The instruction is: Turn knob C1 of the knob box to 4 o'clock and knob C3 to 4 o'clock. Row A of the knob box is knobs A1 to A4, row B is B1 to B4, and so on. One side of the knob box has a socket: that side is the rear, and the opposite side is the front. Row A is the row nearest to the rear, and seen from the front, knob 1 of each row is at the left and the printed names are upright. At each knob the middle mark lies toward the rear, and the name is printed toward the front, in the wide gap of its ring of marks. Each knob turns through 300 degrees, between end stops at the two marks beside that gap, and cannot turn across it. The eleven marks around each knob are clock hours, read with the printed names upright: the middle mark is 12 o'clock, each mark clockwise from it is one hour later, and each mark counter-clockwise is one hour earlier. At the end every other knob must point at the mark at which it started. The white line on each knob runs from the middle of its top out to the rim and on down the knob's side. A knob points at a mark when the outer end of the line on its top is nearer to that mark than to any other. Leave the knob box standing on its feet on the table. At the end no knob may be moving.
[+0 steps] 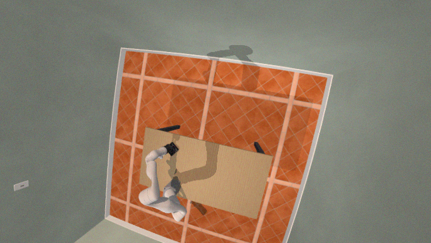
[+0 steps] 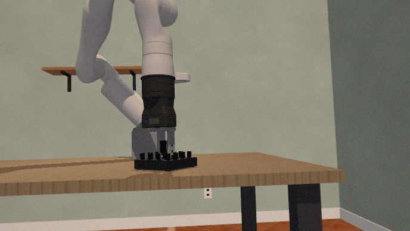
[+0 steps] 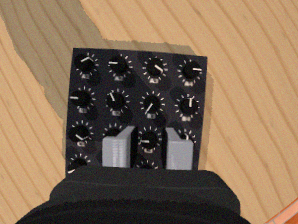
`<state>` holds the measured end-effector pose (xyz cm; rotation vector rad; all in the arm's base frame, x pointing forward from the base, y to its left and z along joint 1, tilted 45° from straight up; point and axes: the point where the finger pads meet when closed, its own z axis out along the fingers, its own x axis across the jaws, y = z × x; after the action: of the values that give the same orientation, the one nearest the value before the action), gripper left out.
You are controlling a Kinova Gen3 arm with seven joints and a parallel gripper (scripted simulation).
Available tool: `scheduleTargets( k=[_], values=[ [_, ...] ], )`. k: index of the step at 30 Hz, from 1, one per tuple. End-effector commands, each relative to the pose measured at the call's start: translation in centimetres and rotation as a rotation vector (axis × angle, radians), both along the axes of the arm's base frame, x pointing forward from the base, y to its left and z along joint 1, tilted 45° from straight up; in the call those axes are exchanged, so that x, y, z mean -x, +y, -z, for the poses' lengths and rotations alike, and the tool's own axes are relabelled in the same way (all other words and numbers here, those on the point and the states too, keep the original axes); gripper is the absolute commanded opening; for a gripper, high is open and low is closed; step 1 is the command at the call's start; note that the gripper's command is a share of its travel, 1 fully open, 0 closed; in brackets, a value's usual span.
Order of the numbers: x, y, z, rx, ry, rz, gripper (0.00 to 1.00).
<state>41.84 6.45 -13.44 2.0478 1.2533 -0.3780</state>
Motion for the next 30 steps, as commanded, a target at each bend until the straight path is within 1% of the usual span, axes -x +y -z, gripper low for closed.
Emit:
scheduleTargets(
  k=[1,19,20,30],
  values=[
    [-0.20,-0.28,-0.05,0.003,0.002,-0.007,0.46],
    [-0.20,-0.28,-0.05,0.003,0.002,-0.007,0.46],
    [-0.20,-0.28,-0.05,0.003,0.002,-0.007,0.30],
    [-0.20,-0.28,-0.05,0.003,0.002,-0.007,0.30]
  ],
)
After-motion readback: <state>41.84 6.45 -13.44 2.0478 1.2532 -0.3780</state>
